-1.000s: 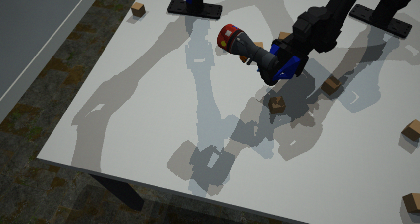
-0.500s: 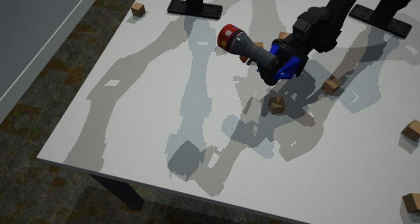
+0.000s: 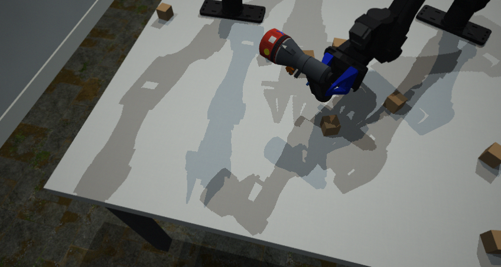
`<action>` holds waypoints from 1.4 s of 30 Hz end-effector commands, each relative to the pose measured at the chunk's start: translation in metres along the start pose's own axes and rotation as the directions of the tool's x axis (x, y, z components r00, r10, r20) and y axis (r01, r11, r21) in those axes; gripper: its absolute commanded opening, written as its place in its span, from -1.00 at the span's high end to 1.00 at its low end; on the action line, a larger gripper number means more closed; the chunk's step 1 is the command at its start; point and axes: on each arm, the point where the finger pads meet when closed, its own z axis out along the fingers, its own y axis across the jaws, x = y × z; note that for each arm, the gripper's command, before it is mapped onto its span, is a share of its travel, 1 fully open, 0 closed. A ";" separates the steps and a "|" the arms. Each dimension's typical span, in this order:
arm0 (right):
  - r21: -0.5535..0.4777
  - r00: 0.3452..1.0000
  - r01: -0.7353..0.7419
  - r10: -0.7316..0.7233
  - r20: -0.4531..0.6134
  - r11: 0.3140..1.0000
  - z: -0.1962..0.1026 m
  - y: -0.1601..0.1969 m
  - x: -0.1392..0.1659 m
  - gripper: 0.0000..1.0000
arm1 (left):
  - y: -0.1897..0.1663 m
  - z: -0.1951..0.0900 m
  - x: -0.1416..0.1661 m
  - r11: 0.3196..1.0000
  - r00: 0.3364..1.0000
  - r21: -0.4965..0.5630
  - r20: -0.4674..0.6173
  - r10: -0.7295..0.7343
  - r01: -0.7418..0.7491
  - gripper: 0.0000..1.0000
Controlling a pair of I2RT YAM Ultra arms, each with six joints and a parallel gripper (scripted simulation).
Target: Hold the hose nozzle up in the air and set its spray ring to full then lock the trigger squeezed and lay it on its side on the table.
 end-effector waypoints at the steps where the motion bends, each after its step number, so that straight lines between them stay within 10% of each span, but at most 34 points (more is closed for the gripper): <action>1: -0.020 0.998 -0.010 0.011 0.066 1.000 0.004 0.005 -0.024 0.26 | -0.007 0.008 -0.058 0.998 0.984 0.013 0.170 -0.055 0.053 0.28; 42: 0.001 0.998 0.004 -0.004 0.058 1.000 -0.003 0.004 -0.026 0.26 | 0.012 0.019 -0.046 0.997 0.994 -0.030 0.085 -0.062 0.064 0.28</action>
